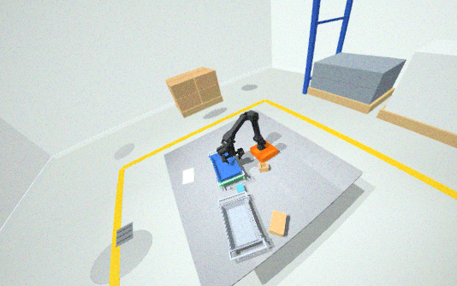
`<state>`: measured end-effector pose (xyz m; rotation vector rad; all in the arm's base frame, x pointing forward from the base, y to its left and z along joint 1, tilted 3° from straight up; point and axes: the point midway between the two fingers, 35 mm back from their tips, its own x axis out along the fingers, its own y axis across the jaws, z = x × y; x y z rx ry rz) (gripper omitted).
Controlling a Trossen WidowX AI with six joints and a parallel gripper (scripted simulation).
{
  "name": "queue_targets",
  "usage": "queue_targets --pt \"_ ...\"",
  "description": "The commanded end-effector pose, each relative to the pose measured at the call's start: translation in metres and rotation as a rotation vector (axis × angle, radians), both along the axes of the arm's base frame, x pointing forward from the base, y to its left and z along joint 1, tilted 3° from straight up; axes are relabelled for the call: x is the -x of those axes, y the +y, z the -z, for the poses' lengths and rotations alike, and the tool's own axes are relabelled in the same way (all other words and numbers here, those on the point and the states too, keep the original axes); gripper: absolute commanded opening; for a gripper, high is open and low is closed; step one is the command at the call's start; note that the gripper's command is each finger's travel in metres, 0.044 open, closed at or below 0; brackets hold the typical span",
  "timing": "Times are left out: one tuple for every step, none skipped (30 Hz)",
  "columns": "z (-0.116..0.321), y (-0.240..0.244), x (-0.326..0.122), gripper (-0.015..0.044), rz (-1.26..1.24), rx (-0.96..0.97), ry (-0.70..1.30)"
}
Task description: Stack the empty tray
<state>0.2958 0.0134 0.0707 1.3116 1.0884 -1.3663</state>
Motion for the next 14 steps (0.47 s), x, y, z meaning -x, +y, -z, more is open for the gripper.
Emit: queue_targets --pt "-0.023 0.001 -0.003 0.044 0.003 -0.002 -0.011" --pt "-0.029 0.001 -0.004 0.044 0.003 -0.002 -0.011" --pt "-0.034 0.002 -0.004 0.044 0.004 -0.002 -0.011" --pt "-0.04 0.002 -0.004 0.044 0.004 -0.002 -0.011" --pt "-0.045 0.002 -0.004 0.044 0.004 -0.003 -0.01" --pt "-0.051 0.002 -0.004 0.044 0.004 -0.003 -0.01" --pt "-0.057 0.002 -0.003 0.044 0.004 -0.003 -0.01" --pt "-0.062 0.002 -0.003 0.044 0.004 -0.003 -0.009" --pt "-0.068 0.003 -0.002 0.044 0.004 -0.003 -0.009" --pt "-0.074 0.003 -0.001 0.044 0.005 -0.003 -0.009" --pt "-0.079 0.003 -0.001 0.044 0.005 -0.003 -0.008" --pt "-0.085 0.003 0.0 0.044 0.005 -0.004 -0.008" --pt "-0.089 0.003 0.001 0.044 0.005 -0.004 -0.008" --pt "-0.092 0.003 0.002 0.044 0.005 -0.004 -0.007"
